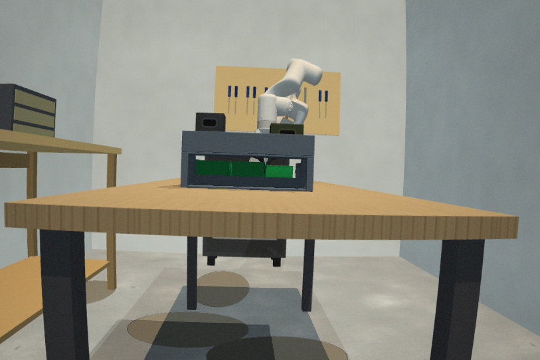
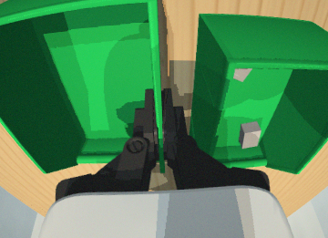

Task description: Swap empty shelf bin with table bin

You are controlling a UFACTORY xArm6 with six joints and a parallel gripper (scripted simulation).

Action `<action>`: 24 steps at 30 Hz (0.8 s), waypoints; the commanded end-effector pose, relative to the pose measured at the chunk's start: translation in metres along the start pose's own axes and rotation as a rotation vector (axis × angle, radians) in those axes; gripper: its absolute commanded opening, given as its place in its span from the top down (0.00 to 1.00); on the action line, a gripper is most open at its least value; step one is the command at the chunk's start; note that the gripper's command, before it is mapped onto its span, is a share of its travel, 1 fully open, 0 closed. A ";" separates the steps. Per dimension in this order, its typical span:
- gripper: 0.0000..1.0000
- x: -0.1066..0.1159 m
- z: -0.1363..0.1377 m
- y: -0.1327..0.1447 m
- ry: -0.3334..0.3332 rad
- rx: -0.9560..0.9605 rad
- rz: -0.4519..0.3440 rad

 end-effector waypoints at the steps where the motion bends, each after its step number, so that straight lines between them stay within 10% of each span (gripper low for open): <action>1: 1.00 0.001 0.000 -0.001 0.000 0.001 0.003; 24: 1.00 0.007 0.000 -0.001 0.000 0.001 0.003</action>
Point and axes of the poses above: the point where the finger pads meet when closed, its own x axis back along the fingers, its own z axis across the jaws, y = z × x, the point moved 7 cm from there along x, back along the fingers, and after that the axes turned 5 degrees about -x, right-handed, at the moved point
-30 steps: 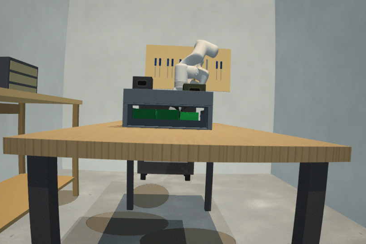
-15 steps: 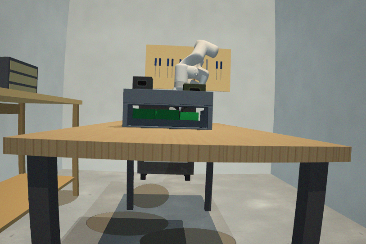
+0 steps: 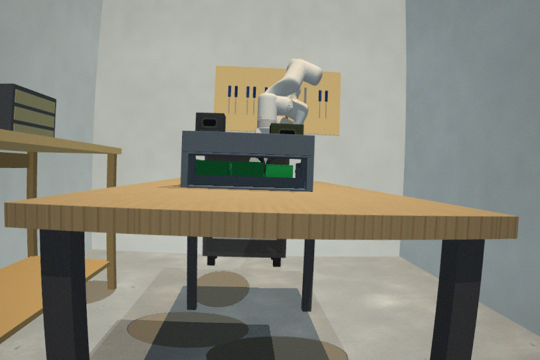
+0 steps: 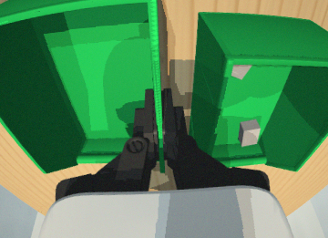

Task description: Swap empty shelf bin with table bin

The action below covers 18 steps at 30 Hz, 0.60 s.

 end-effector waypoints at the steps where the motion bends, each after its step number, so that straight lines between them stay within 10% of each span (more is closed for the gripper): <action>1: 1.00 0.006 0.000 -0.001 0.000 0.001 0.004; 18: 1.00 0.044 0.000 -0.001 0.000 0.001 0.004</action>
Point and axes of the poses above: the point where the finger pads meet when closed, its own x axis back along the fingers, its own z axis across the jaws, y = z × x, the point moved 7 cm from there along x, back along the fingers, and after that the axes turned 5 degrees about -x, right-handed, at the moved point
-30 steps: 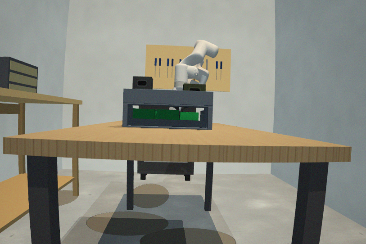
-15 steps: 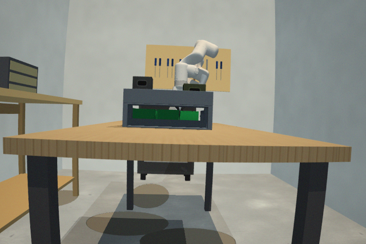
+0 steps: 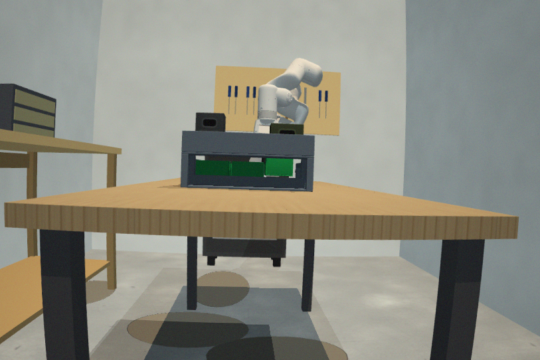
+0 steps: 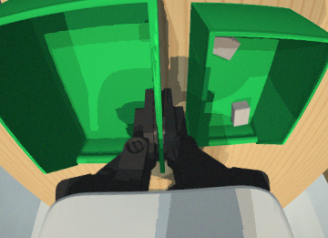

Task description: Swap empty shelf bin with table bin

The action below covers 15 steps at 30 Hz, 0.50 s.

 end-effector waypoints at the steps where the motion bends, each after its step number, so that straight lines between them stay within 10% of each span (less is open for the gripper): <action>1: 1.00 0.010 0.000 -0.001 0.000 0.001 0.003; 15: 1.00 0.043 0.000 -0.001 0.000 0.001 0.003</action>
Point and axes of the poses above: the point where the finger pads meet when closed, its own x axis back along the fingers, its own z axis across the jaws, y = z × x, the point moved 7 cm from there along x, back along the fingers, and after that the axes turned 5 degrees about -x, right-handed, at the moved point
